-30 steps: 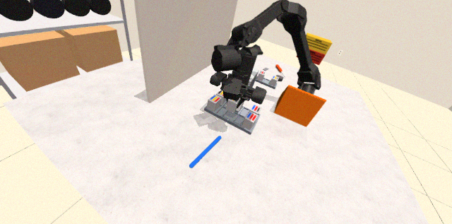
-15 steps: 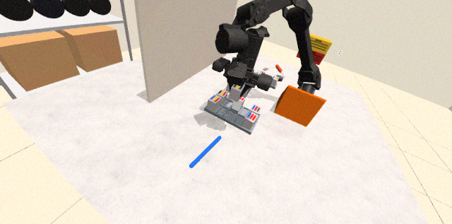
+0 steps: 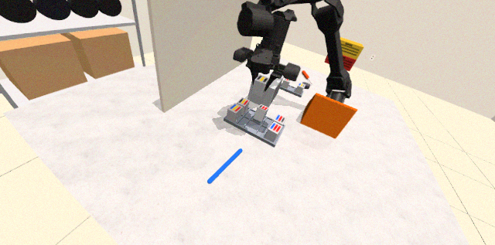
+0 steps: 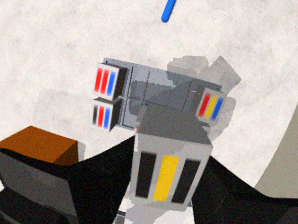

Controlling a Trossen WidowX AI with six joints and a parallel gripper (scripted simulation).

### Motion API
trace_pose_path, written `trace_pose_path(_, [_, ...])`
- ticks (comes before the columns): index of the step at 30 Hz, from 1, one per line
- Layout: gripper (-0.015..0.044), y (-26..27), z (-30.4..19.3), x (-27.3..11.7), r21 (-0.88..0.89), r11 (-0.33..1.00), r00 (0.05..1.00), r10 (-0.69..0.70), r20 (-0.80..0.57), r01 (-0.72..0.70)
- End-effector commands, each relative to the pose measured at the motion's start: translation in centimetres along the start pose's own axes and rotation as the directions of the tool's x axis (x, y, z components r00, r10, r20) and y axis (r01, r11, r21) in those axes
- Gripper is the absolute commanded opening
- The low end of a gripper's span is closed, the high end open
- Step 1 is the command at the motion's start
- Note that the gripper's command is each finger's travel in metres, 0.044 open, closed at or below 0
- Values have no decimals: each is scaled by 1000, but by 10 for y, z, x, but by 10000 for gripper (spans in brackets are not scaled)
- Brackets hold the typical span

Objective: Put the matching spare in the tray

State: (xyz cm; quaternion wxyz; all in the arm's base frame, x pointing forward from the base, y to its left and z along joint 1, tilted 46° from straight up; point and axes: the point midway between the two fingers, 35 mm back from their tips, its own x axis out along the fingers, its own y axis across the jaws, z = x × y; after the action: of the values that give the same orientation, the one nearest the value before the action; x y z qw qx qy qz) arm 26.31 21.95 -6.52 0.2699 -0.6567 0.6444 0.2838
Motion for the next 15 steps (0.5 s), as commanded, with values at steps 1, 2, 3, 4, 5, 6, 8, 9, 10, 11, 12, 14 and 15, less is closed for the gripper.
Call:
trace_pose_path(1, [0,-23,-31,-8,5,1000,1000,-2,20,2])
trace_pose_path(2, [0,-28,-39,-10,4,1000,1000,-3,24,3])
trace_pose_path(3, [0,-32,-47,-11,3,1000,1000,-3,27,3])
trace_pose_path(4, [0,-37,-55,-12,2,1000,1000,-4,31,4])
trace_pose_path(5, [0,-41,-63,-13,1,1000,999,-5,34,5])
trace_pose_path(6, [0,-45,-71,-14,1,1000,999,-6,36,6])
trace_pose_path(8, [0,-53,-88,-15,0,1000,999,-7,41,7])
trace_pose_path(9, [0,-57,-96,-16,-1,1000,999,-8,43,8])
trace_pose_path(10, [0,-60,-105,-17,-1,1000,999,-9,45,9])
trace_pose_path(11, [0,-64,-114,-17,-1,1000,999,-10,46,10])
trace_pose_path(12, [0,-67,-123,-17,-2,1000,999,-11,48,11])
trace_pose_path(14, [0,-72,-140,-18,-2,1000,999,-13,49,13])
trace_pose_path(15, [0,-75,-150,-18,-2,1000,999,-14,50,14])
